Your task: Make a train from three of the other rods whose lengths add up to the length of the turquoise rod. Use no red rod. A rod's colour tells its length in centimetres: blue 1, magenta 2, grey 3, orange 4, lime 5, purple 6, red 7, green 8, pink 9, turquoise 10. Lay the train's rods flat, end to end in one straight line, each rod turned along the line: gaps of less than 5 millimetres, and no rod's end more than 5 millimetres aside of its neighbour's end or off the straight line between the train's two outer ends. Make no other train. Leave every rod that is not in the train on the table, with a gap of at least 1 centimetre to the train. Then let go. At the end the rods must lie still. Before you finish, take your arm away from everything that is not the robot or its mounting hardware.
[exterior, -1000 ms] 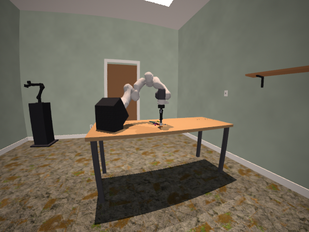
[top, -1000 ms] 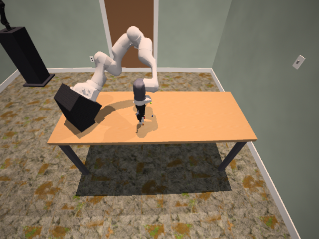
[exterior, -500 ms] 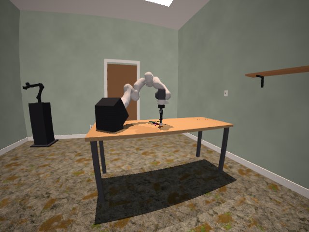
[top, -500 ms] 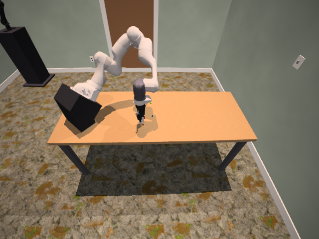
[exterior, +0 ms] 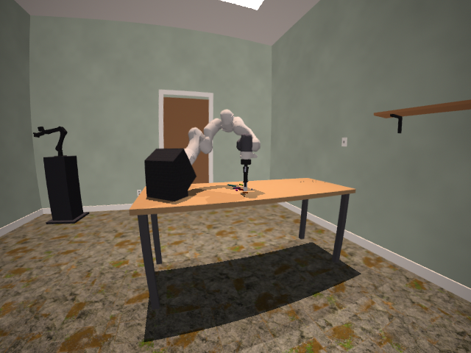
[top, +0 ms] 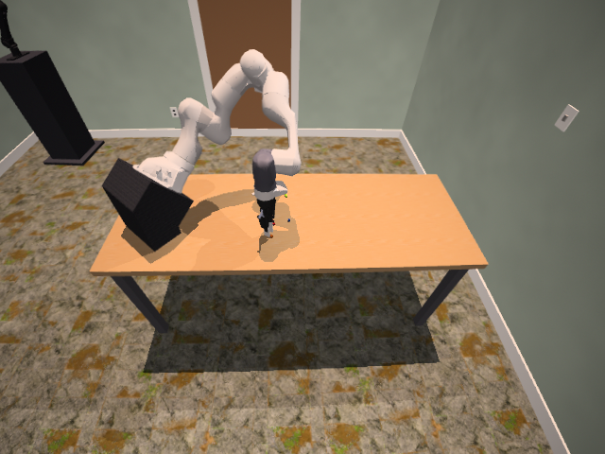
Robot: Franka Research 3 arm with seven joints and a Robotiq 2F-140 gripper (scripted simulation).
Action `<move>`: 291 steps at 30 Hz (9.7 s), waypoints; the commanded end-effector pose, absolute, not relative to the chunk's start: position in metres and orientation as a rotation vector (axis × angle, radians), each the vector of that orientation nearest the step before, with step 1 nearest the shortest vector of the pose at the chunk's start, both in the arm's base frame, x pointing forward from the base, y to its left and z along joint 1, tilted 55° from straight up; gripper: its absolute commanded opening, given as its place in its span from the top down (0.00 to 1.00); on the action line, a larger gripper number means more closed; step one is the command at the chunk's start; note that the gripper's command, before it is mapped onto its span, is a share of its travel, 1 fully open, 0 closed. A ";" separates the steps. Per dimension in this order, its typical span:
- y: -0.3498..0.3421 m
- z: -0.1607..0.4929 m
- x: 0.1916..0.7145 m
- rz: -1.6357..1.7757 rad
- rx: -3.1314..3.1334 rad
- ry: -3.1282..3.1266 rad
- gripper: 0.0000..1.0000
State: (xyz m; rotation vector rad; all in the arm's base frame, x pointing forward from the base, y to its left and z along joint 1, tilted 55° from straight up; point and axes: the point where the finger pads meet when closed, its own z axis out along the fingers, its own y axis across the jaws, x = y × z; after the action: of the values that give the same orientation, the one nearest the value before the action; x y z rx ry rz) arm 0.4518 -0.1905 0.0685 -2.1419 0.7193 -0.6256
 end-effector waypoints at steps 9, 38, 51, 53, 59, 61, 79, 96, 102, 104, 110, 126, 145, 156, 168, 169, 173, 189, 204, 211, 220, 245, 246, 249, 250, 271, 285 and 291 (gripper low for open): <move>-0.191 0.068 0.452 -0.629 -2.146 0.717 0.85; -0.191 0.068 0.452 -0.629 -2.146 0.717 0.85; -0.191 0.068 0.452 -0.629 -2.146 0.717 0.85; -0.191 0.067 0.453 -0.629 -2.146 0.717 0.85; -0.190 0.066 0.454 -0.629 -2.146 0.717 0.85; -0.189 0.065 0.455 -0.629 -2.146 0.717 0.85; -0.183 0.058 0.463 -0.629 -2.146 0.717 0.85; -0.183 0.058 0.463 -0.629 -2.146 0.717 0.85; -0.183 0.058 0.463 -0.629 -2.146 0.717 0.85; -0.183 0.058 0.463 -0.629 -2.146 0.717 0.85; -0.183 0.058 0.463 -0.629 -2.146 0.717 0.85; -0.183 0.058 0.463 -0.629 -2.146 0.717 0.97; -0.183 0.058 0.463 -0.629 -2.146 0.717 0.97; -0.187 0.063 0.457 -0.629 -2.146 0.717 0.97; -0.221 0.101 0.415 -0.629 -2.146 0.717 0.97; -0.224 0.105 0.411 -0.629 -2.146 0.717 0.97; -0.233 0.115 0.401 -0.629 -2.146 0.717 0.97; -0.231 0.128 0.407 -0.570 -2.088 0.834 0.97; -0.223 0.152 0.421 -0.448 -1.958 1.056 0.97; -0.221 0.159 0.425 -0.413 -1.917 1.117 0.97; -0.214 0.174 0.433 -0.335 -1.824 1.244 0.97; -0.199 0.205 0.449 -0.167 -1.608 1.491 0.97; -0.197 0.208 0.451 -0.146 -1.579 1.519 0.97; -0.194 0.212 0.453 -0.123 -1.548 1.550 0.97; -0.194 0.214 0.453 -0.116 -1.538 1.559 0.97; -0.176 0.240 0.466 0.041 -1.312 1.752 0.97; -0.173 0.243 0.467 0.062 -1.281 1.775 0.97; -0.173 0.243 0.468 0.062 -1.281 1.776 0.97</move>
State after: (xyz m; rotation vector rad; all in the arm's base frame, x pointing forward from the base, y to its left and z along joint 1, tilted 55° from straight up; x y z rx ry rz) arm 0.4666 -0.1744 0.2421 -1.3051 1.7571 0.0413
